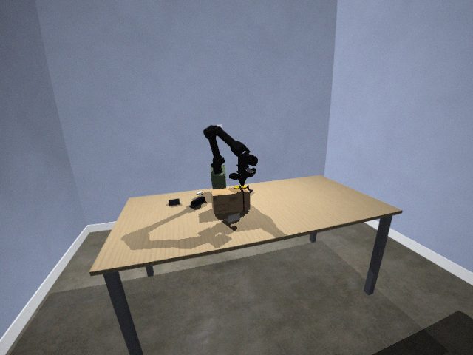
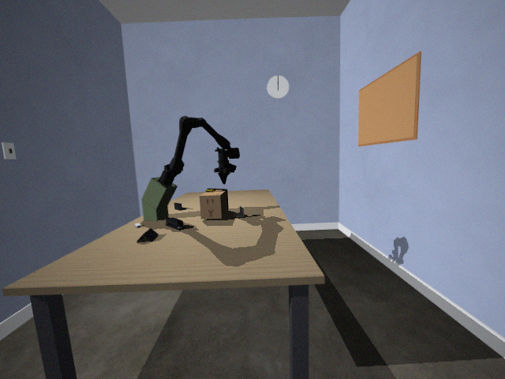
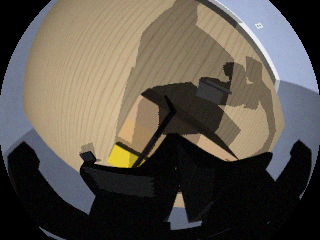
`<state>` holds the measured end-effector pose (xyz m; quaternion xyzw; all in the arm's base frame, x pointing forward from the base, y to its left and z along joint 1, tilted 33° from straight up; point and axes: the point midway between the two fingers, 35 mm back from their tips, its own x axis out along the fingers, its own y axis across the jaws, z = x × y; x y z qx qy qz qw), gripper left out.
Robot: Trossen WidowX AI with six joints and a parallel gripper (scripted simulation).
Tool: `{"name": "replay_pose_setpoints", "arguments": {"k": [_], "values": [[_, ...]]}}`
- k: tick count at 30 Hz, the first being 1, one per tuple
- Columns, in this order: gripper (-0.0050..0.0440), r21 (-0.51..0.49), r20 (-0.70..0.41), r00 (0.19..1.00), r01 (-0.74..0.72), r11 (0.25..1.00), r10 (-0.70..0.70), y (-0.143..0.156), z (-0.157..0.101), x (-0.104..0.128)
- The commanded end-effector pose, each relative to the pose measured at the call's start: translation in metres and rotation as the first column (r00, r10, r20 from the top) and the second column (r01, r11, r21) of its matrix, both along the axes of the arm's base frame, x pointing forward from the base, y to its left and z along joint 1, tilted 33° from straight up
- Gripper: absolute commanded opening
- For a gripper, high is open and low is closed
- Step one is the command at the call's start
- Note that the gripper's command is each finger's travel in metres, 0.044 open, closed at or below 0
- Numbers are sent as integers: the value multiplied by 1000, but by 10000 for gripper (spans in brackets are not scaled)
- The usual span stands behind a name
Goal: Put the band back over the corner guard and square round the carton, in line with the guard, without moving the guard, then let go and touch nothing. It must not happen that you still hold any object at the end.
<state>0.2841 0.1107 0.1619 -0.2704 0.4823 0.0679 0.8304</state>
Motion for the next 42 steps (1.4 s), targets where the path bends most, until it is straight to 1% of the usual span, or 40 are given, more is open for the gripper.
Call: {"name": "replay_pose_setpoints", "arguments": {"k": [1, 5, 7, 21, 22, 25, 26, 28, 29, 31, 42], "values": [[0, -1, -1, 1000, 0, 1000, 0, 0, 0, 0], [92, 0, 0, 1000, 0, 1000, 0, 0, 0, 0], [92, 0, 0, 1000, 0, 1000, 0, 0, 0, 0], [428, 0, 0, 1000, 0, 1000, 0, 0, 0, 0], [440, 0, 0, 1000, 0, 1000, 0, 0, 0, 0], [440, 0, 0, 1000, 0, 1000, 0, 0, 2, -2], [440, 0, -1, 1000, 0, 1000, 0, 1, 6, -9], [440, 1, -1, 1000, 0, 1000, 0, 1, 23, -36], [440, 11, 12, 1000, 0, 1000, 0, 2, 32, -45], [440, 0, 0, 1000, 0, 1000, 0, -1, 35, -55], [440, 0, 0, 1000, 0, 1000, 0, -2, 36, -57]]}}
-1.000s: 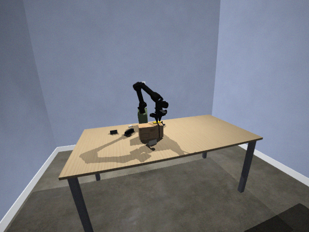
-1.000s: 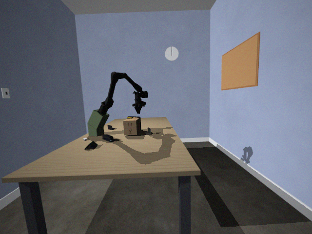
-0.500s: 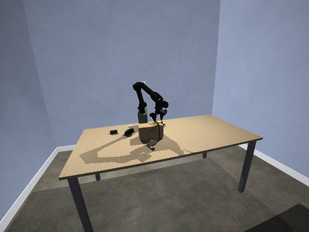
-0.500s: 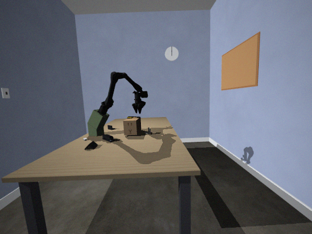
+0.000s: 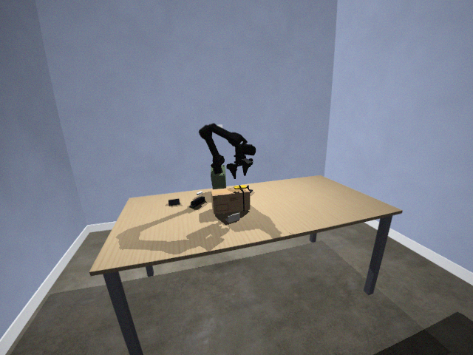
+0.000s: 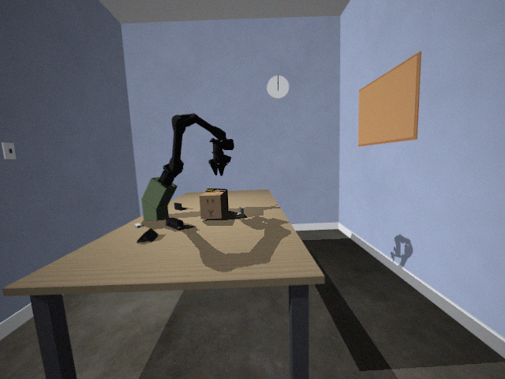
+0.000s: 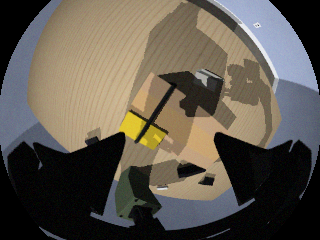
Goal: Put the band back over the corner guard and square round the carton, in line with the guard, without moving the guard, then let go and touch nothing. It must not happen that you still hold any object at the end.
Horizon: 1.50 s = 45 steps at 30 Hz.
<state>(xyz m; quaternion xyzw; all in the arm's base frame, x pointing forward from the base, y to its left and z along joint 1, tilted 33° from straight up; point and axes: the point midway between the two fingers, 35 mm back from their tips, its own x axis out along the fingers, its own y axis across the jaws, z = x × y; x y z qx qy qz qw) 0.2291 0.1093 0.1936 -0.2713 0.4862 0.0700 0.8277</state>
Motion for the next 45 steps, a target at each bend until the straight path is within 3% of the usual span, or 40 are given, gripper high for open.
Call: {"name": "replay_pose_setpoints", "arguments": {"k": [1, 4, 8, 16, 17, 21, 31, 33, 34, 45], "values": [[440, 1, 10, 1000, 3, 1000, -3, 0, 4, -1], [440, -3, 14, 999, 30, 1000, -30, 2, -6, -4], [440, -38, 114, 986, 123, 992, -118, 9, -40, -21], [440, -11, 219, 957, 195, 981, -188, 11, -61, -34], [440, 36, 245, 938, 242, 970, -243, 11, -64, -37], [440, 52, 343, 908, 236, 970, -240, 10, -78, -48], [440, 202, 509, 810, 214, 956, -290, 5, -97, -66], [440, 202, 509, 810, 214, 956, -290, 5, -97, -66], [440, 261, 519, 787, 224, 939, -332, 5, -99, -67], [440, 437, 618, 696, 84, 896, -366, -2, -109, -81]]}}
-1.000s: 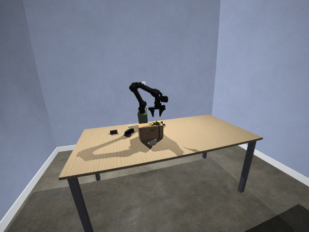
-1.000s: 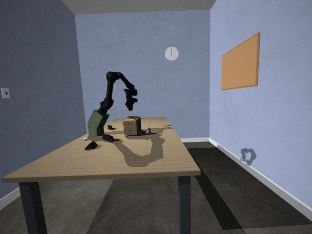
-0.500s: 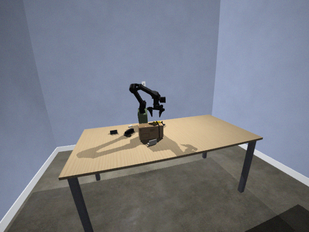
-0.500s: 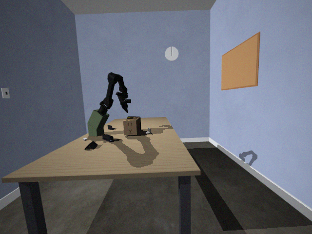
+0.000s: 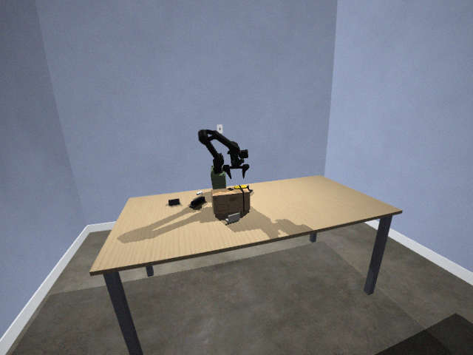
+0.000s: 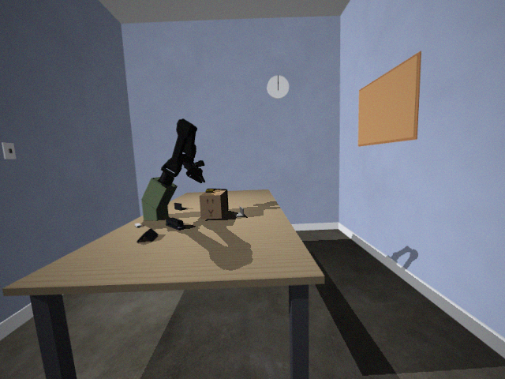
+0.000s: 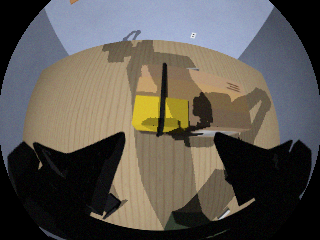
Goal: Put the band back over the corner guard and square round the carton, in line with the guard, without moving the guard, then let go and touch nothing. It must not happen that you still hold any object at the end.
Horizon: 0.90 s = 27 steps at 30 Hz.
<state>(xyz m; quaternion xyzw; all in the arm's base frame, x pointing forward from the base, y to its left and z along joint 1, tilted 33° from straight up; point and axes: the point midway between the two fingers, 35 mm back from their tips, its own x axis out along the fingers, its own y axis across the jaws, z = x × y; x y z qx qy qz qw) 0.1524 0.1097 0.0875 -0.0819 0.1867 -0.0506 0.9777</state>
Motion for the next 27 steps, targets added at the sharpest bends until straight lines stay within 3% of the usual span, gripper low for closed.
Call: {"name": "replay_pose_setpoints", "arguments": {"k": [1, 10, 13, 23, 27], "values": [[440, 82, 79, 997, -1, 997, -6, -3, -3, -4], [440, 88, 72, 997, 2, 996, -8, -3, -14, -1], [440, 6, 55, 998, 4, 1000, -5, -12, -25, 3], [440, 41, 54, 999, 4, 999, -7, -8, -32, 6], [440, 13, 47, 999, 4, 1000, -5, -12, -38, 9]]}}
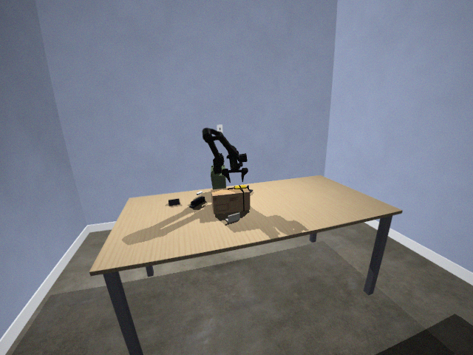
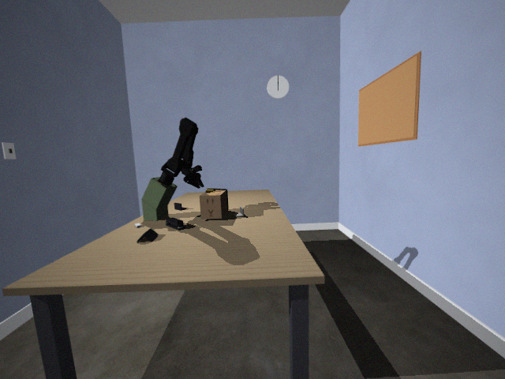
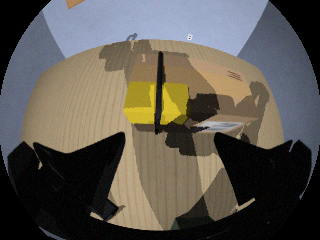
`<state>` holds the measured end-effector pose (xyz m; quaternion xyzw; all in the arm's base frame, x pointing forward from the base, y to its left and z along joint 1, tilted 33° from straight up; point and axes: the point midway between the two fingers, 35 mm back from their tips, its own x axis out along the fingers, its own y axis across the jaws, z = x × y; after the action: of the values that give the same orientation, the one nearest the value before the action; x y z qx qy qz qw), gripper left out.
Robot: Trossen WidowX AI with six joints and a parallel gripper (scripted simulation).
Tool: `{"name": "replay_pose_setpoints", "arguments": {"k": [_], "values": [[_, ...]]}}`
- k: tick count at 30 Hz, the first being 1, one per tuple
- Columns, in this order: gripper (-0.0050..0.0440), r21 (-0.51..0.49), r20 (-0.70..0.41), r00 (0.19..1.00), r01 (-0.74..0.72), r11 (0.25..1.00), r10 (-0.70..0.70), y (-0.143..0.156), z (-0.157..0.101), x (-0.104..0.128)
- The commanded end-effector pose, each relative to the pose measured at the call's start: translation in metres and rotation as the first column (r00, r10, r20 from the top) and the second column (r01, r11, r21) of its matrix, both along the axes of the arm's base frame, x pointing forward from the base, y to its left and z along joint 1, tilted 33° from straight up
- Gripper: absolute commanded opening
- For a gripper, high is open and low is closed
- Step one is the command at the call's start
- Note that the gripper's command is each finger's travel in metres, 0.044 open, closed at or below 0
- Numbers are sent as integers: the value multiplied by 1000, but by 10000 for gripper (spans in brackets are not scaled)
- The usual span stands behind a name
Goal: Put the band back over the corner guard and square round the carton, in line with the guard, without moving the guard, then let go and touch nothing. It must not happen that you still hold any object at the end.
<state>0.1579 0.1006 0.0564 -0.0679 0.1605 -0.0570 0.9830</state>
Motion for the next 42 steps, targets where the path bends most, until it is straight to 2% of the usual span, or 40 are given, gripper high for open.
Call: {"name": "replay_pose_setpoints", "arguments": {"k": [1, 12, 13, 14, 18, 30, 42], "values": [[440, -11, -9, 1000, -8, 1000, 8, -3, -8, 4], [440, -9, -8, 1000, -10, 1000, 10, -4, -15, 8], [440, 21, 0, 1000, -10, 1000, 10, -1, -14, 10], [440, -12, -7, 1000, -11, 1000, 11, -6, -17, 10], [440, -10, -3, 1000, -12, 1000, 11, -6, -18, 12], [440, 64, 28, 1000, -13, 998, 12, -1, -16, 18], [440, 64, 28, 1000, -13, 998, 12, -1, -16, 18]]}}
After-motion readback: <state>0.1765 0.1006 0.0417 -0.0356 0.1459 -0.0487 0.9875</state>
